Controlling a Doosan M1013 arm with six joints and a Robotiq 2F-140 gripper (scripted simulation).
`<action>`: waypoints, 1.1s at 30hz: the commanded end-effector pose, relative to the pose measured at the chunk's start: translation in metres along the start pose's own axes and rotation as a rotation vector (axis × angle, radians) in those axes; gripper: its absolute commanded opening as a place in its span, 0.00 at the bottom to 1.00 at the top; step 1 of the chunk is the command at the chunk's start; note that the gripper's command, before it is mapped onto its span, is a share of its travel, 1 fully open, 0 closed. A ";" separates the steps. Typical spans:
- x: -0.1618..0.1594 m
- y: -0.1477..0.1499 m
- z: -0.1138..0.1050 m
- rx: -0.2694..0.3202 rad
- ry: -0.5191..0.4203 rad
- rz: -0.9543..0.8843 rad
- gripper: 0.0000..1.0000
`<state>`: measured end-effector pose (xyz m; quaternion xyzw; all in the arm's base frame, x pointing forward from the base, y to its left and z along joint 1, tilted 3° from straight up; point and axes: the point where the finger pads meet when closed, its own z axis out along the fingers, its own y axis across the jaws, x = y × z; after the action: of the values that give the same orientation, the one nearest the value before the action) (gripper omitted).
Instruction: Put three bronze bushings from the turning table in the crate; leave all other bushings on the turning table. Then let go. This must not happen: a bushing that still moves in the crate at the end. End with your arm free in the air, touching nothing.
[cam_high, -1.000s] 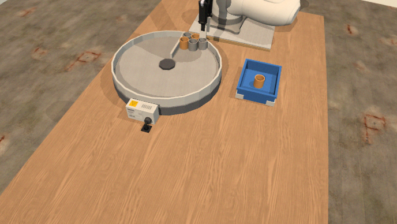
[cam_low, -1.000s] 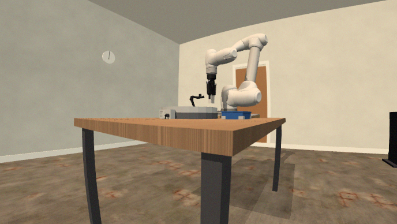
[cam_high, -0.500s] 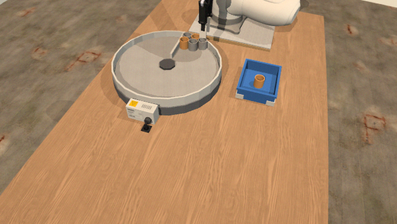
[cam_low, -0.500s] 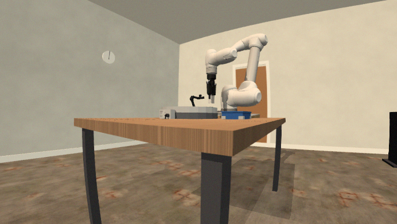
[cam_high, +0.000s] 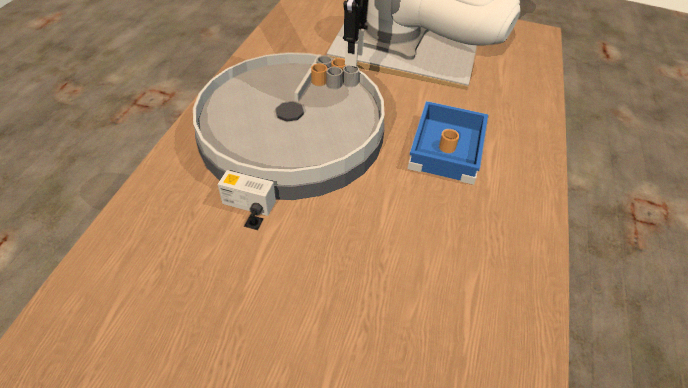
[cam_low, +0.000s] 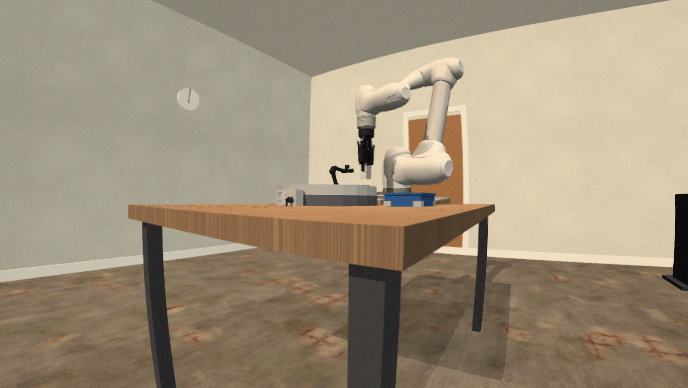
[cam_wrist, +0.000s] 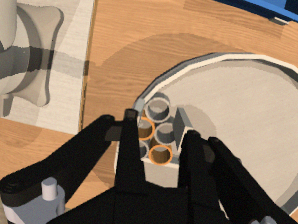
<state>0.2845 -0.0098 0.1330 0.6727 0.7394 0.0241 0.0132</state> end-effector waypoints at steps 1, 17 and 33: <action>0.000 0.000 0.000 0.000 0.000 0.000 0.28; 0.000 0.000 0.000 0.000 0.000 0.000 0.28; 0.000 0.000 0.012 0.000 0.000 0.000 0.28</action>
<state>0.2847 -0.0097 0.1281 0.6727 0.7394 0.0241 0.0131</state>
